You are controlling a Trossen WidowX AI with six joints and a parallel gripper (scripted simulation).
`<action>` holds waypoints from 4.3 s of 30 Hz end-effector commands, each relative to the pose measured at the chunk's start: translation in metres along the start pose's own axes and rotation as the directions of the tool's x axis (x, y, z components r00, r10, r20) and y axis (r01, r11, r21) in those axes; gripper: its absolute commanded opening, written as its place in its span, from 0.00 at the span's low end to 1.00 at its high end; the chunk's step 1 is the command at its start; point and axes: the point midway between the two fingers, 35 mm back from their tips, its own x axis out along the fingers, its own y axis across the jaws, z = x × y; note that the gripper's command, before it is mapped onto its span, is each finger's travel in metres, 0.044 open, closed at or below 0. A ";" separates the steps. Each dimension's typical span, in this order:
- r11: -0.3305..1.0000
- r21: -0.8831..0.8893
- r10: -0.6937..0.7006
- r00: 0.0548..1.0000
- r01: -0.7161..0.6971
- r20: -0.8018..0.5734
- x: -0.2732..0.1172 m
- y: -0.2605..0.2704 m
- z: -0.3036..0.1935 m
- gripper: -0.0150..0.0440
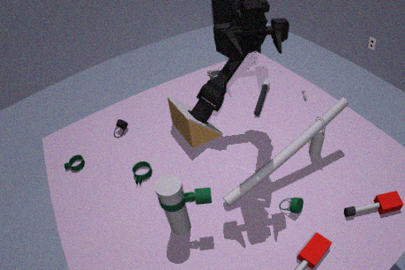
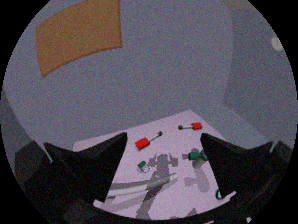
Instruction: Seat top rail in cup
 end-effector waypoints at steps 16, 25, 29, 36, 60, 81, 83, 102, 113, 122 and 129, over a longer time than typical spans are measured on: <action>0.915 -0.172 0.162 0.723 -0.365 -0.672 0.090 -0.037 -0.180 1.00; 0.774 -0.408 0.109 0.737 -0.483 -0.667 0.112 -0.068 -0.174 1.00; 0.493 -0.640 0.041 0.751 -0.589 -0.659 0.139 -0.107 -0.170 1.00; -0.007 -0.764 -0.054 0.764 -0.645 -0.644 0.173 -0.166 -0.168 1.00; -0.007 -0.765 -0.052 0.764 -0.645 -0.643 0.187 -0.168 -0.205 1.00; -0.007 -0.765 -0.052 0.764 -0.644 -0.643 0.212 -0.169 -0.224 1.00; -0.007 -0.765 -0.052 0.764 -0.644 -0.643 0.214 -0.169 -0.226 1.00; -0.008 -0.766 -0.049 0.765 -0.643 -0.642 0.237 -0.170 -0.246 1.00; -0.008 -0.766 -0.049 0.765 -0.643 -0.642 0.240 -0.170 -0.249 0.78; -0.008 -0.766 -0.049 0.765 -0.643 -0.642 0.240 -0.170 -0.249 0.41; -0.049 -0.764 -0.026 0.765 -0.644 -0.643 0.236 -0.170 -0.251 0.25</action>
